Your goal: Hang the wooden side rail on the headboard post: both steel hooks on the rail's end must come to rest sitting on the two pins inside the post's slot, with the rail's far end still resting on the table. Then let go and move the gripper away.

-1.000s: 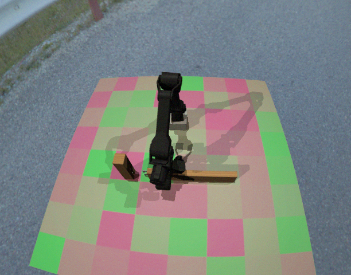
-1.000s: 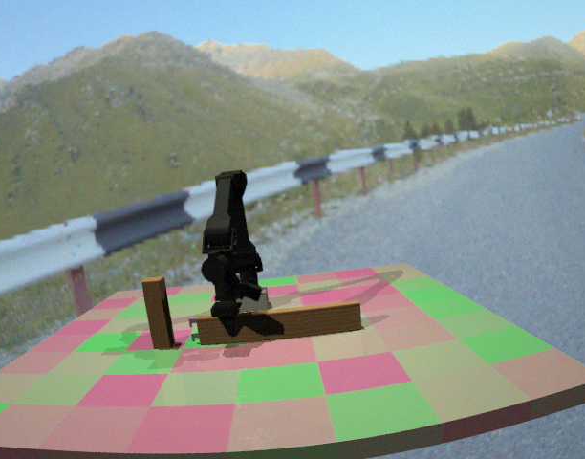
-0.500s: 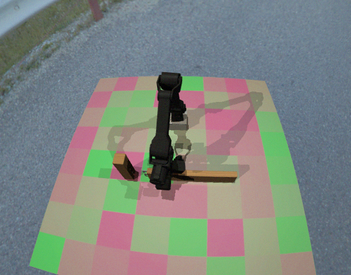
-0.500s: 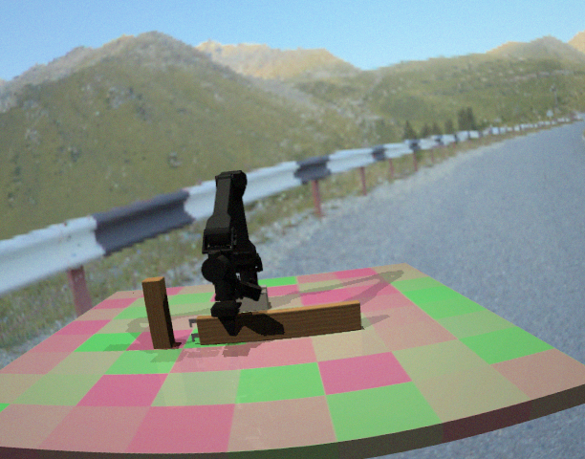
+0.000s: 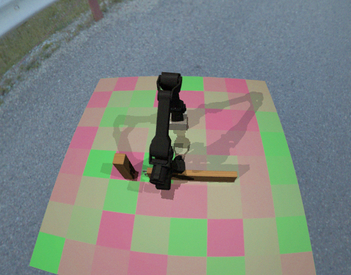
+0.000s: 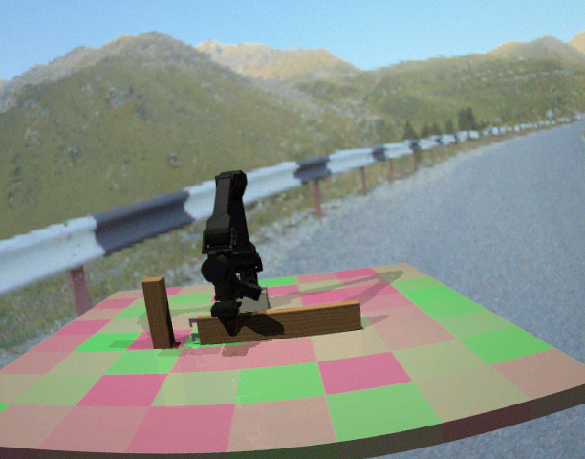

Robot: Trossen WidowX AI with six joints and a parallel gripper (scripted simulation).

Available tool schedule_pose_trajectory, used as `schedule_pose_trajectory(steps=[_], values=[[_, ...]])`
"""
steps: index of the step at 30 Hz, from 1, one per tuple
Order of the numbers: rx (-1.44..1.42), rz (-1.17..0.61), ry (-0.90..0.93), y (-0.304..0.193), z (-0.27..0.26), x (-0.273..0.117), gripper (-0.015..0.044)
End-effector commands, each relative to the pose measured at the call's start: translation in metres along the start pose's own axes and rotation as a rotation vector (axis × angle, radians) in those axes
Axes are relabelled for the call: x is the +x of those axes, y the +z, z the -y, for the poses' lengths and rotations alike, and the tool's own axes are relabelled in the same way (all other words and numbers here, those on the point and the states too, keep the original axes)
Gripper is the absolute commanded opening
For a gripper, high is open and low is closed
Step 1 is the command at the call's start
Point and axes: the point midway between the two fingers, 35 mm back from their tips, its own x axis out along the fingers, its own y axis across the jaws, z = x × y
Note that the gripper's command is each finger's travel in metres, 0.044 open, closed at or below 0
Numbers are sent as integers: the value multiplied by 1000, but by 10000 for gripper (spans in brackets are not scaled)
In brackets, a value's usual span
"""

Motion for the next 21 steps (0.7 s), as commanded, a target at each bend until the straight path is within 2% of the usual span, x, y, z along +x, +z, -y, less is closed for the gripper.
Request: schedule_pose_trajectory(steps=[1, 21], values=[[-4, 2, -3, 0, 1, -3, 0], [-4, 2, -3, 0, 1, -6, 0]])
